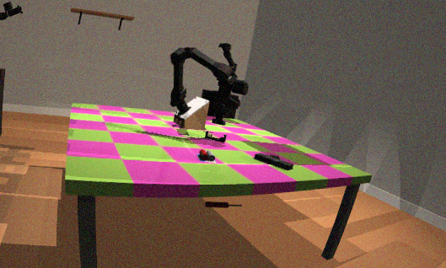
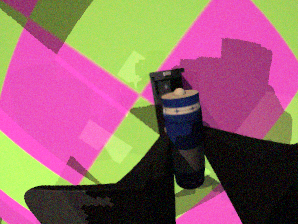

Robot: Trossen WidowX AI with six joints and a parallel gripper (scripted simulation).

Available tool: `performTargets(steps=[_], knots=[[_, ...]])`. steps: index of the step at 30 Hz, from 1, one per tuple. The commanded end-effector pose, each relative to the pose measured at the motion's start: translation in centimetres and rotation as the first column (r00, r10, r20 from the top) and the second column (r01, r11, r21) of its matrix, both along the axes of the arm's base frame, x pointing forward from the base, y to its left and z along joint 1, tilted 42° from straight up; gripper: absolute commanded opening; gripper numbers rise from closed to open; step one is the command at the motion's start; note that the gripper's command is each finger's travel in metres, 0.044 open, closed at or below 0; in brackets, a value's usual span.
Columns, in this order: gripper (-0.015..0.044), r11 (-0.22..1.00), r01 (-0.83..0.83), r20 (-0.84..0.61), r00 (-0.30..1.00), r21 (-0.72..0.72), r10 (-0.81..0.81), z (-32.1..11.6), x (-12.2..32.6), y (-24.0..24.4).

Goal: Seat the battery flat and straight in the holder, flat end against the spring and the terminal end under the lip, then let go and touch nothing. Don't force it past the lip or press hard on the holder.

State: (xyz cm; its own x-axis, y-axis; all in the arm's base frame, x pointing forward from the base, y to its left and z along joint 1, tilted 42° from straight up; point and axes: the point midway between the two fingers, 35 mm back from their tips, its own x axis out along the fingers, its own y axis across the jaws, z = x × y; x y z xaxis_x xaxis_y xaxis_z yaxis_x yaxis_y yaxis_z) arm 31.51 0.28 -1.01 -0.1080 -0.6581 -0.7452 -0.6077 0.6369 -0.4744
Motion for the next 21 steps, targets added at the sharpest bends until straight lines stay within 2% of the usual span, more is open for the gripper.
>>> performTargets(steps=[1, 21], knots=[[0.007, 1.0, 0.019, 0.014, 1.0, 0.003, -0.02, -0.1, 0.1, 0.2], [0.007, 0.987, -0.091, 0.152, 0.986, 0.135, 0.07, -2.9, 0.1, -2.0]])
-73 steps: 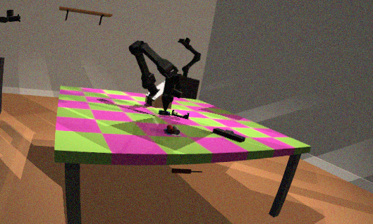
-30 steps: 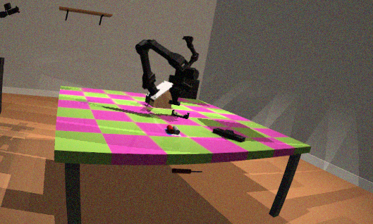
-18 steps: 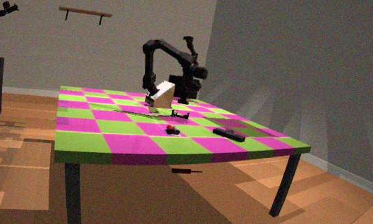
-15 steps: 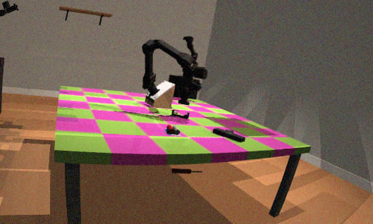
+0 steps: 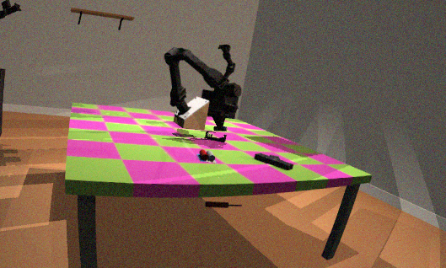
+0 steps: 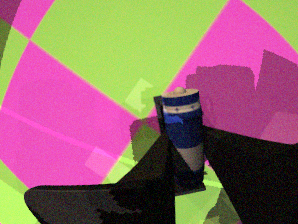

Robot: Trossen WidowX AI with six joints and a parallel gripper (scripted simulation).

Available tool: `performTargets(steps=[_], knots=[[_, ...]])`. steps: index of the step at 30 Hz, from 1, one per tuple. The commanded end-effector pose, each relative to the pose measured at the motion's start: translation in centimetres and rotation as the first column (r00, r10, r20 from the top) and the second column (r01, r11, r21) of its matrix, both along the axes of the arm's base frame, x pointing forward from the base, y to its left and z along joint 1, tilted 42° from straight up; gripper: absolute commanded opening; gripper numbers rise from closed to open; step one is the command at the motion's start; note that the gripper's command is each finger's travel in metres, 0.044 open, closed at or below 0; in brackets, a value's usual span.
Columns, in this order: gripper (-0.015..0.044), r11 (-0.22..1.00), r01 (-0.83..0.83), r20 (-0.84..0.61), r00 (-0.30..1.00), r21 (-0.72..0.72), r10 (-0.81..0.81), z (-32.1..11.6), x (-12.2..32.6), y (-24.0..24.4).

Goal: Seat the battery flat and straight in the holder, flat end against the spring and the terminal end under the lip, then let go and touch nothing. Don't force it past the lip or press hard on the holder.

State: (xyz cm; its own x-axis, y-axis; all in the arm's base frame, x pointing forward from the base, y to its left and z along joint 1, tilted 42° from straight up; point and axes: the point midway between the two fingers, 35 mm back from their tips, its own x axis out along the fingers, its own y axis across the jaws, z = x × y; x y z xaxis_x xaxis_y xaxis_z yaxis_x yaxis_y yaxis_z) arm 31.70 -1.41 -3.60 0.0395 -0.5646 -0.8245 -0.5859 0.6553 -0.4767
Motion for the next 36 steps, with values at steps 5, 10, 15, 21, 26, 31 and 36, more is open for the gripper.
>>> performTargets(steps=[5, 10, 15, 21, 26, 31, 36], knots=[[0.007, 0.999, -0.04, 0.037, 0.999, 0.036, 0.039, -0.6, -0.2, -0.7], [0.007, 0.998, -0.047, 0.046, 0.998, 0.048, 0.045, -0.7, -0.2, -0.9], [0.007, 0.996, -0.06, 0.066, 0.996, 0.07, 0.056, -0.9, -0.4, -1.1], [0.007, 0.992, -0.078, 0.091, 0.993, 0.094, 0.07, -1.1, -0.5, -1.3], [0.007, 0.989, -0.095, 0.112, 0.99, 0.115, 0.082, -1.3, -0.6, -1.5], [0.007, 0.985, -0.113, 0.135, 0.986, 0.133, 0.095, -1.4, -0.8, -1.7], [0.007, 0.98, -0.133, 0.159, 0.981, 0.15, 0.109, -1.5, -0.9, -1.9]])
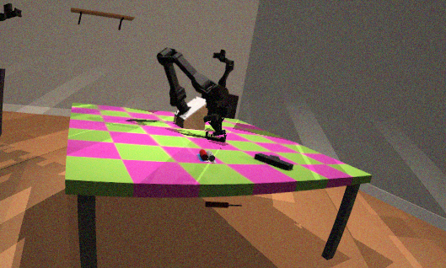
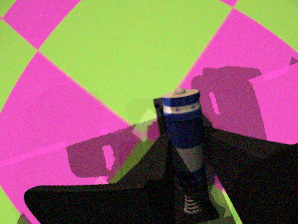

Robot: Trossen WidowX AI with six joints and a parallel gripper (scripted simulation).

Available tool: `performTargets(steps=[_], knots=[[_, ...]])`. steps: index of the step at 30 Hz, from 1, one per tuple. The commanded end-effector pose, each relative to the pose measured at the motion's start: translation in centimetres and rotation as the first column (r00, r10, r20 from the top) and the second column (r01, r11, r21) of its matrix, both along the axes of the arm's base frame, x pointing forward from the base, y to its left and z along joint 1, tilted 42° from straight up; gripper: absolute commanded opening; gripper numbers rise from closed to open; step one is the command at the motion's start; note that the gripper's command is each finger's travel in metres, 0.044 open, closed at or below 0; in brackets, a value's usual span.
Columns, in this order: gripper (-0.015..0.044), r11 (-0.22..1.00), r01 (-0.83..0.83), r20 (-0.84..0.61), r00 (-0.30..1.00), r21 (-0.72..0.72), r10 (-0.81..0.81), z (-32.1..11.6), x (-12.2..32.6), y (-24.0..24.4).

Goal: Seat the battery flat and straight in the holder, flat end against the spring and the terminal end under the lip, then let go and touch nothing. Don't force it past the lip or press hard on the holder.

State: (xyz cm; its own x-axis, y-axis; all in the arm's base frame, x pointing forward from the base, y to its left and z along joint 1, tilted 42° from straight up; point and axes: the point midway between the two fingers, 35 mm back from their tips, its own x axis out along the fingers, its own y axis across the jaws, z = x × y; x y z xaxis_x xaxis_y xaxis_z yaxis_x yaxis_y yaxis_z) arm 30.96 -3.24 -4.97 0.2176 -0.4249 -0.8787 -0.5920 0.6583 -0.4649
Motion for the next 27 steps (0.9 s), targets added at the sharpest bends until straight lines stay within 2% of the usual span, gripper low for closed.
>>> performTargets(steps=[1, 27], knots=[[0.007, 1.0, -0.015, 0.012, 1.0, 0.018, 0.014, -0.1, -0.2, -0.2], [0.007, 0.997, -0.052, 0.058, 0.997, 0.048, 0.05, 0.3, -1.5, -1.2]])
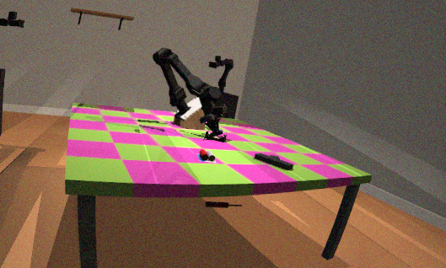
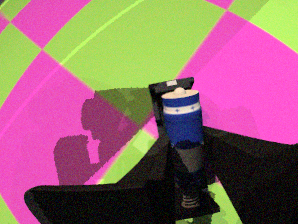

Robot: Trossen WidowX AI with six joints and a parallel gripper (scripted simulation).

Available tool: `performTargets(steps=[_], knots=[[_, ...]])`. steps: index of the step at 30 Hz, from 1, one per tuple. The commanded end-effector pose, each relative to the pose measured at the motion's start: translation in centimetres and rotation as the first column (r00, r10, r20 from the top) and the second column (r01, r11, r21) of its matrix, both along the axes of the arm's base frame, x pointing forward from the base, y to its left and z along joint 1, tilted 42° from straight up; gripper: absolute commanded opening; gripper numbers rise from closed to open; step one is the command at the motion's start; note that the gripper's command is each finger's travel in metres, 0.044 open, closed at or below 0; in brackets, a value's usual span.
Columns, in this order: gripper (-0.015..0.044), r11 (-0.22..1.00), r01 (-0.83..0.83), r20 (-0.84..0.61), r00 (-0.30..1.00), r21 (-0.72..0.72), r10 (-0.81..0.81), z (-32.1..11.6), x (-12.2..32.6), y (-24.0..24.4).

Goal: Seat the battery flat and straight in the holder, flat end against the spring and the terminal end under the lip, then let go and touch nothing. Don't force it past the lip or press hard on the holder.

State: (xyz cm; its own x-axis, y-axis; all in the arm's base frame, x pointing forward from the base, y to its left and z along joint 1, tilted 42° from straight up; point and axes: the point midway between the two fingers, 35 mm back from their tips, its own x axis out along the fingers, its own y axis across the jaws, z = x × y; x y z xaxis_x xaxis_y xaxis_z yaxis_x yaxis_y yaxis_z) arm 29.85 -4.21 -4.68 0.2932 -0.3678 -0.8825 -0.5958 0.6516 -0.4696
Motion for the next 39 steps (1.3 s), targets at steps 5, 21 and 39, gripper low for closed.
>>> performTargets(steps=[5, 21, 39], knots=[[0.007, 1.0, -0.001, -0.006, 1.0, -0.002, 0.001, 0.17, -0.77, -0.41], [0.007, 1.0, 0.024, -0.036, 0.999, -0.019, -0.025, 0.15, -1.07, -0.6], [0.007, 0.995, 0.084, -0.115, 0.989, -0.063, -0.09, -0.41, -0.78, -0.61]])
